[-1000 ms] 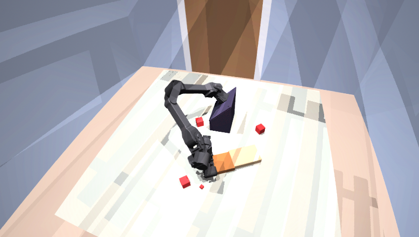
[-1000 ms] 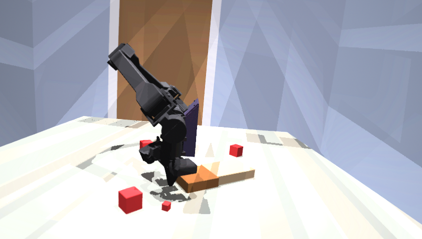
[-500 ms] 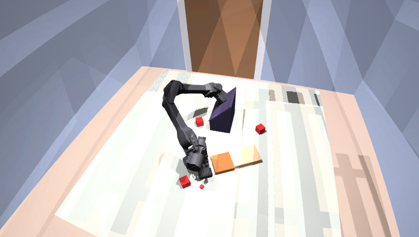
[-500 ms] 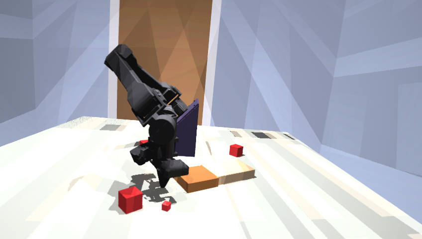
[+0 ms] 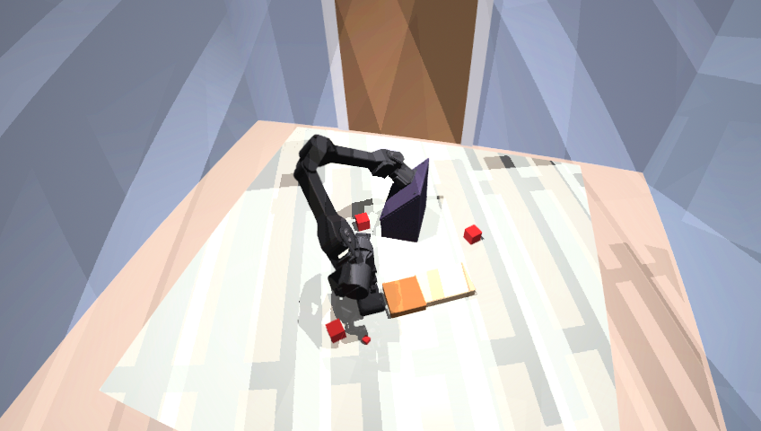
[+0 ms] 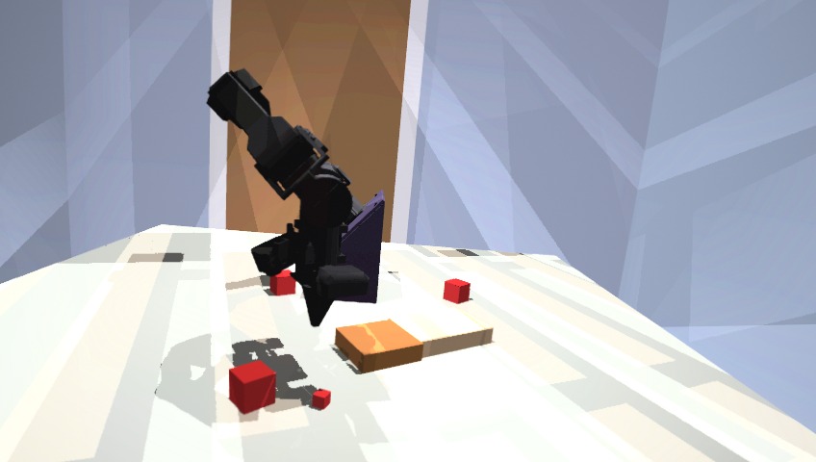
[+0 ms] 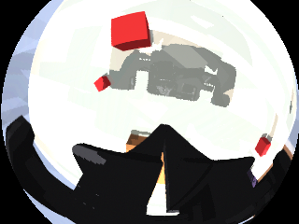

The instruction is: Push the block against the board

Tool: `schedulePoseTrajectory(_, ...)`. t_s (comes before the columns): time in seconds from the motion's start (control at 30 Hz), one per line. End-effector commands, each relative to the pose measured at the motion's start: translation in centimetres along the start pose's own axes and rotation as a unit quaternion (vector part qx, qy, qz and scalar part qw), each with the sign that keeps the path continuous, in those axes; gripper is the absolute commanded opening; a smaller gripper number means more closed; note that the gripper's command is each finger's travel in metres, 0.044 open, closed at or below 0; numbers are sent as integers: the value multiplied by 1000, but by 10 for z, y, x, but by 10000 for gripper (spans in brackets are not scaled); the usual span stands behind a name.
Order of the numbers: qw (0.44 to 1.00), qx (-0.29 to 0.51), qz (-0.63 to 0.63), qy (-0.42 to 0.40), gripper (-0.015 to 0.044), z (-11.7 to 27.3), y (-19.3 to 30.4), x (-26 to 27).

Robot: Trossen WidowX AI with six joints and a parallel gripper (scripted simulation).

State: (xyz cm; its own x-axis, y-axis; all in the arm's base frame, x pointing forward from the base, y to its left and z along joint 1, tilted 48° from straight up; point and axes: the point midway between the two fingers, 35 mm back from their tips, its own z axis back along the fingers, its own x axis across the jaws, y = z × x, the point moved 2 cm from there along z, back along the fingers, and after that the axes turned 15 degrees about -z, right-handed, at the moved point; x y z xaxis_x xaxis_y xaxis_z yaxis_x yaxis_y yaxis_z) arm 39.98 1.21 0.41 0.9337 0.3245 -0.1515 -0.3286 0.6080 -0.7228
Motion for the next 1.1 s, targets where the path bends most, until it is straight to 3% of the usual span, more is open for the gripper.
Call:
schedulePoseTrajectory(0.0,999,1,37,2,0,-1,7,3)
schedulePoseTrajectory(0.5,956,6,293,1,0,1,53,26)
schedulePoseTrajectory(1.07,836,9,549,0,0,2,108,42)
